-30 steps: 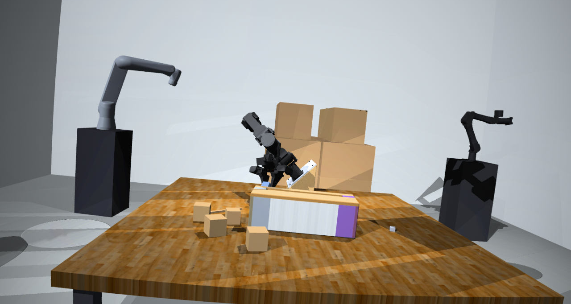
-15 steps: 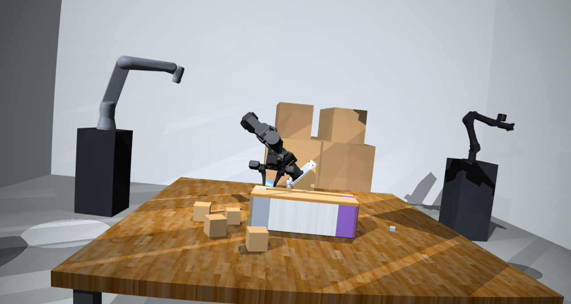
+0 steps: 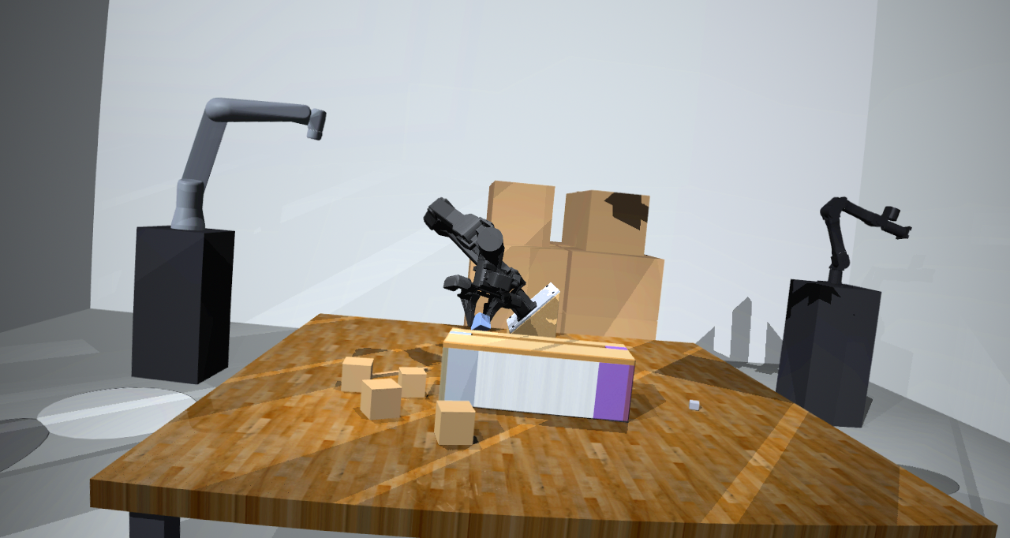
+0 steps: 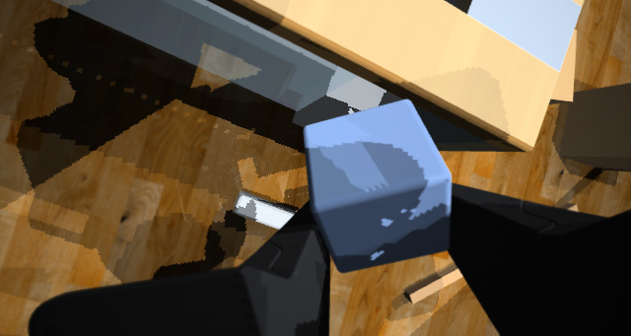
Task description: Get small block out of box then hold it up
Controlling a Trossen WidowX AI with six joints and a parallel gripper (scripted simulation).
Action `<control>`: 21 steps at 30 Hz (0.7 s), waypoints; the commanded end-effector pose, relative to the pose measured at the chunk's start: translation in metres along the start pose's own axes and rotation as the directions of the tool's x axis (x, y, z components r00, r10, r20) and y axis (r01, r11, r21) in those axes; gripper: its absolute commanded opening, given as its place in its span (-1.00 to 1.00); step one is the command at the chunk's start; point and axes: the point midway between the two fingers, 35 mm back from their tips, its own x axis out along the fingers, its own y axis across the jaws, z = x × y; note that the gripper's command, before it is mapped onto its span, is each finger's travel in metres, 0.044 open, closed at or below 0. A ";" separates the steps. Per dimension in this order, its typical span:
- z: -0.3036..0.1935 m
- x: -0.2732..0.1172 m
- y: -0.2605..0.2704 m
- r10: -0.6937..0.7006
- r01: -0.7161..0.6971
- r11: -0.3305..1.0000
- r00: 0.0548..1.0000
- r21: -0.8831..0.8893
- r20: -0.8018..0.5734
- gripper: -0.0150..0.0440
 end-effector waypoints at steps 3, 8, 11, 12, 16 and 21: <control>0.002 -0.005 -0.002 -0.017 0.015 0.972 1.000 -0.236 -0.004 -0.49; 0.003 -0.009 -0.002 -0.029 0.024 0.902 1.000 -0.430 -0.005 -0.49; 0.004 -0.011 -0.002 -0.037 0.028 0.842 0.999 -0.539 -0.006 -0.49; 0.004 -0.012 -0.002 -0.040 0.029 0.819 0.999 -0.573 -0.006 -0.49; 0.005 -0.015 -0.003 -0.051 0.032 0.713 0.999 -0.700 -0.006 -0.49; 0.006 -0.019 -0.003 -0.066 0.032 0.554 0.998 -0.832 -0.006 -0.49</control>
